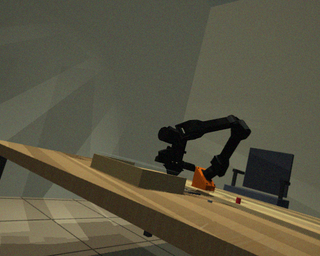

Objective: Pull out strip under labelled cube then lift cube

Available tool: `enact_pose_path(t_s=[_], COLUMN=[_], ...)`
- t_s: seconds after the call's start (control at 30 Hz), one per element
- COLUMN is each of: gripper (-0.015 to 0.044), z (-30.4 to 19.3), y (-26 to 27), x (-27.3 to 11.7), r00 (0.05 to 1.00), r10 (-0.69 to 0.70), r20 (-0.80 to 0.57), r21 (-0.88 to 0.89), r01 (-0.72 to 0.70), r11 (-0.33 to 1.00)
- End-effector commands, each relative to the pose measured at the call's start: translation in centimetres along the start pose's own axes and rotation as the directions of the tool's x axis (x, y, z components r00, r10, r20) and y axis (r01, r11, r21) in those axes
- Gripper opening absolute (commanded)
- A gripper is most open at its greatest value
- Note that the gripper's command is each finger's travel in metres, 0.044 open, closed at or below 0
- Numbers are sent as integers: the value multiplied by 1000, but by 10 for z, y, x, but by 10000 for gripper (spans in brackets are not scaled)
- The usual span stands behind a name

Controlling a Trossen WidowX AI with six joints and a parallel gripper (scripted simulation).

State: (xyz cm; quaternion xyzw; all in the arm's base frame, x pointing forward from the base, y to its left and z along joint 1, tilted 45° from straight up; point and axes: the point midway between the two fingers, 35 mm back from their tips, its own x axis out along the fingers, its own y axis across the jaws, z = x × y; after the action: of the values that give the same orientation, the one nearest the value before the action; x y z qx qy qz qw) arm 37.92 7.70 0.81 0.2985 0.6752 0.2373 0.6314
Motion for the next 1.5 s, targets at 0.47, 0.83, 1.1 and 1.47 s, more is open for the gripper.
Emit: enact_pose_path(t_s=[0.47,0.83,1.1,1.47], gripper=[0,0,0,0], z=[-32,-48,-61,-78], y=[0,0,0,1], x=[5,6,6,5], r00=[1000,1000,1000,1000], r10=[3,3,3,3], r20=[-18,-19,-19,-20], r21=[9,10,11,11], r01=[-3,-3,-3,-3], r11=[1000,1000,1000,1000])
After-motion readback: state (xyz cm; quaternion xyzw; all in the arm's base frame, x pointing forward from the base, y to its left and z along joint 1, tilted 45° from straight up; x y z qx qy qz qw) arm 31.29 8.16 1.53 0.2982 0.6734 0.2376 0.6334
